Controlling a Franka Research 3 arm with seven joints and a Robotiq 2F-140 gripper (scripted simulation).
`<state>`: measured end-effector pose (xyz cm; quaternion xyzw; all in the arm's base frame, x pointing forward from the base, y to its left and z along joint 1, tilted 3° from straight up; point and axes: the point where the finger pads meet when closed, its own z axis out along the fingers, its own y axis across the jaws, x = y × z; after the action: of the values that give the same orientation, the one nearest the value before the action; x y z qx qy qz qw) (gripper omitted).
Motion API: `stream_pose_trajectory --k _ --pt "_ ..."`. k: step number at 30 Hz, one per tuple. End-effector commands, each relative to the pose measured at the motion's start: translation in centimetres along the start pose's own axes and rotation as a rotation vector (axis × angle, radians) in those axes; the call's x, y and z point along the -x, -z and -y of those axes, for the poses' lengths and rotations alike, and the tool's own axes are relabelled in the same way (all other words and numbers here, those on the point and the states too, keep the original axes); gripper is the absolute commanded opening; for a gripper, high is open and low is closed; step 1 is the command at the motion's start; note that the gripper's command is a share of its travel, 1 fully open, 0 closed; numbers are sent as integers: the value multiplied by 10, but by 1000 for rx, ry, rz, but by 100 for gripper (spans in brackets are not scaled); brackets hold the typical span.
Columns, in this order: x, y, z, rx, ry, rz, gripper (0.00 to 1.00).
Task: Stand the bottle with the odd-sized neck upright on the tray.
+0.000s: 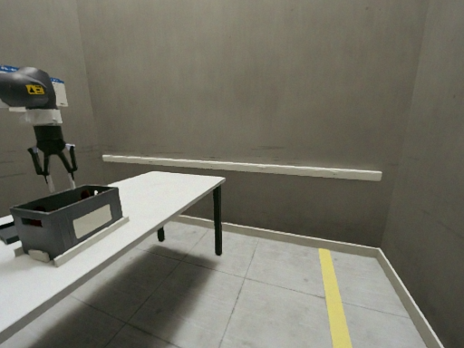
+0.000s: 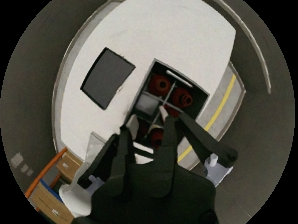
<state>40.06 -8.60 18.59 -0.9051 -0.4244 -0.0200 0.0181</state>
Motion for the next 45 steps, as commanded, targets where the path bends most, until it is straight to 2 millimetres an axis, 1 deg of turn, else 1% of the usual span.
stream_pose_trajectory --k 1,7,19,20,45 --pt "4 11 4 -14 9 8 44" --pt "3 27 3 -14 9 8 44" --pt "3 34 3 -14 9 8 44" --pt "3 34 3 -14 9 8 10" --pt "3 34 3 -14 9 8 10"
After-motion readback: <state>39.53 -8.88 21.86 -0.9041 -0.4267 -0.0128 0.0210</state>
